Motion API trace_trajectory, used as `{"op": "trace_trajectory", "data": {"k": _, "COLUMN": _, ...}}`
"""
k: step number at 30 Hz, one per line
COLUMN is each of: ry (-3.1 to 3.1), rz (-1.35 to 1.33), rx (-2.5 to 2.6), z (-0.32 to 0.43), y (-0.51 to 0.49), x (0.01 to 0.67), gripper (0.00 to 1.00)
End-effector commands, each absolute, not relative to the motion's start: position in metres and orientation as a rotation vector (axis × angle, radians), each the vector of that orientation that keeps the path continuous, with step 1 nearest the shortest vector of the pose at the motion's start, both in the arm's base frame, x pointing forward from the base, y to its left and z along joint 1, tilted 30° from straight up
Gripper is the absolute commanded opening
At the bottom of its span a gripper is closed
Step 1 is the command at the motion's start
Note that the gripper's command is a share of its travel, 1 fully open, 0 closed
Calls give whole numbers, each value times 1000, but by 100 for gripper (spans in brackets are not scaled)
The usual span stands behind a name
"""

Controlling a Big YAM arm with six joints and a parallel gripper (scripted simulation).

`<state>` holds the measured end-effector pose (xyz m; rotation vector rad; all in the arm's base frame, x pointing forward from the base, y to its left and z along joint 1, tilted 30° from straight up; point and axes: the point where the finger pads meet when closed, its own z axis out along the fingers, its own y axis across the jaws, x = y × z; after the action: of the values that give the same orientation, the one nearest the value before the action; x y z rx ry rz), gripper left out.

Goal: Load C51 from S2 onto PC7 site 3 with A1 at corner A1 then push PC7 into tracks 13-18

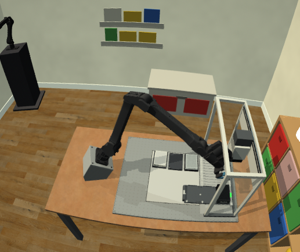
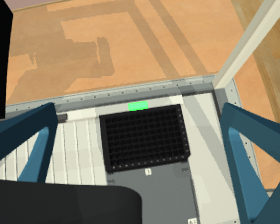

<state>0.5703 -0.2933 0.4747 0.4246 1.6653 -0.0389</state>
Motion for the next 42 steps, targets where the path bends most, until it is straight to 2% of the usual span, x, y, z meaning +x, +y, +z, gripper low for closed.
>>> {"op": "trace_trajectory", "data": {"k": 1, "ry": 1534, "rz": -77, "rx": 378, "z": 556, "y": -289, "x": 553, "gripper": 100}}
{"op": "trace_trajectory", "data": {"k": 35, "ry": 1534, "rz": -77, "rx": 378, "z": 556, "y": -289, "x": 553, "gripper": 100}}
{"op": "trace_trajectory", "data": {"k": 36, "ry": 1581, "rz": -72, "rx": 406, "z": 518, "y": -295, "x": 548, "gripper": 100}}
{"op": "trace_trajectory", "data": {"k": 42, "ry": 1583, "rz": -75, "rx": 400, "z": 509, "y": -292, "x": 535, "gripper": 100}}
